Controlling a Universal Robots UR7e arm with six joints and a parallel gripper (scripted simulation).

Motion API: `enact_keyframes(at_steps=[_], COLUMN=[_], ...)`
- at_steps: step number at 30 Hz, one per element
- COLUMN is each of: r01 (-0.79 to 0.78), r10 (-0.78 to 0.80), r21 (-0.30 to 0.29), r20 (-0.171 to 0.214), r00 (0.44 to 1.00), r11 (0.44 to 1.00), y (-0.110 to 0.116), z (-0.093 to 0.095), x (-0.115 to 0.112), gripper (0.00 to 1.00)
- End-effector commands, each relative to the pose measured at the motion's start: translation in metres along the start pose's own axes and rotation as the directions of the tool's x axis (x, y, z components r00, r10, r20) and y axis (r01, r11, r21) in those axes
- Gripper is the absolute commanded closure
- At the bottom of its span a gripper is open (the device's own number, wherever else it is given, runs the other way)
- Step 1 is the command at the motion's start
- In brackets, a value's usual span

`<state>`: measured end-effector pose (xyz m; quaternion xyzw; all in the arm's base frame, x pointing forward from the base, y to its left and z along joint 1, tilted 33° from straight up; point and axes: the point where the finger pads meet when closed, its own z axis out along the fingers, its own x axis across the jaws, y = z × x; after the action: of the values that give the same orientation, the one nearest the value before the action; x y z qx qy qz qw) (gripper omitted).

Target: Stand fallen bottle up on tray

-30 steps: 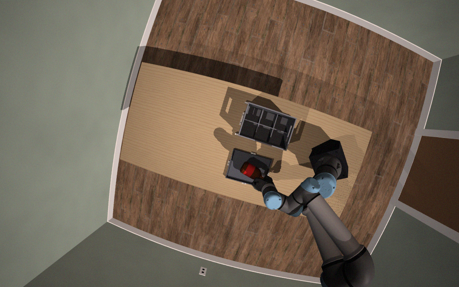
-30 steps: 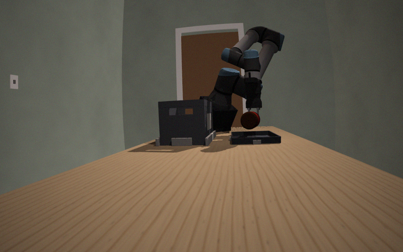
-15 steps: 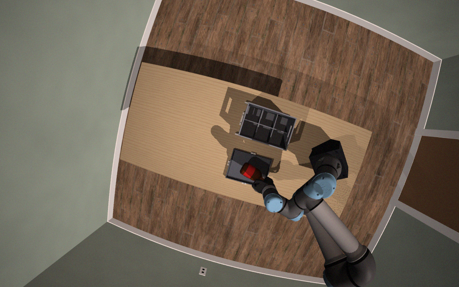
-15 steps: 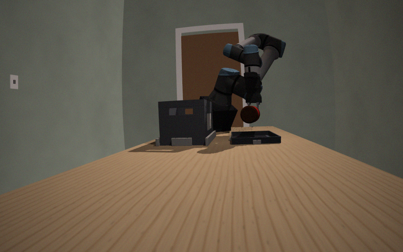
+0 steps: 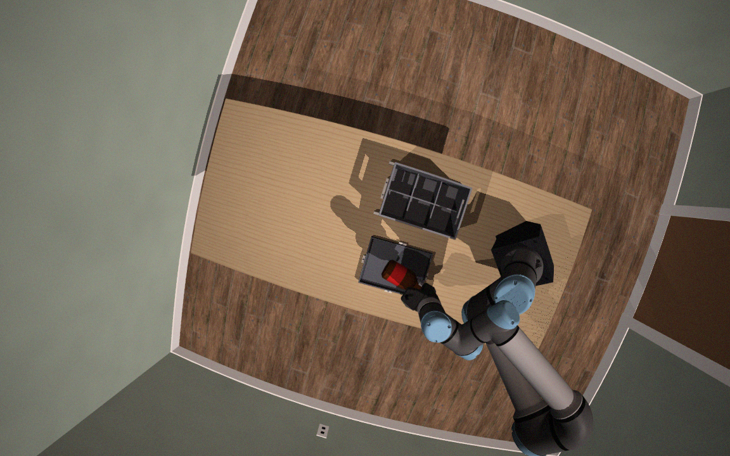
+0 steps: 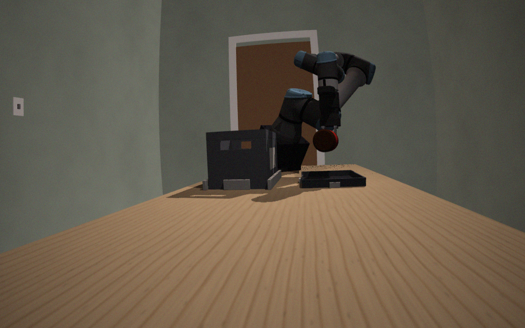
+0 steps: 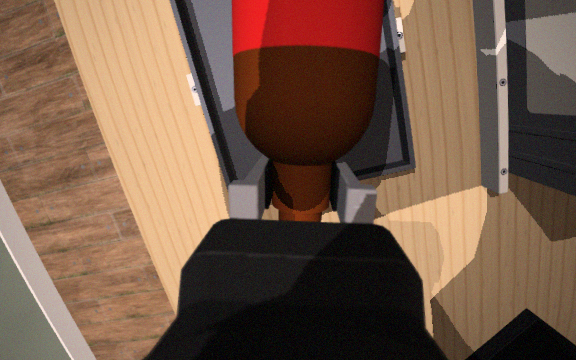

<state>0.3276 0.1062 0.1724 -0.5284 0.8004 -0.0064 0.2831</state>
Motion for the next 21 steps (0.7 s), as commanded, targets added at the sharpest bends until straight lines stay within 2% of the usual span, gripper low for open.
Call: enact_keyframes(at_steps=[1, 21], r01=[0.002, 0.002], r10=[-0.002, -0.002], r21=[0.0, 0.0], r20=[0.006, 0.006], r00=[1.0, 1.0], r11=[1.0, 1.0], y=[0.0, 0.0], z=[-0.009, -0.039], x=[0.001, 0.001], gripper=[1.0, 1.0])
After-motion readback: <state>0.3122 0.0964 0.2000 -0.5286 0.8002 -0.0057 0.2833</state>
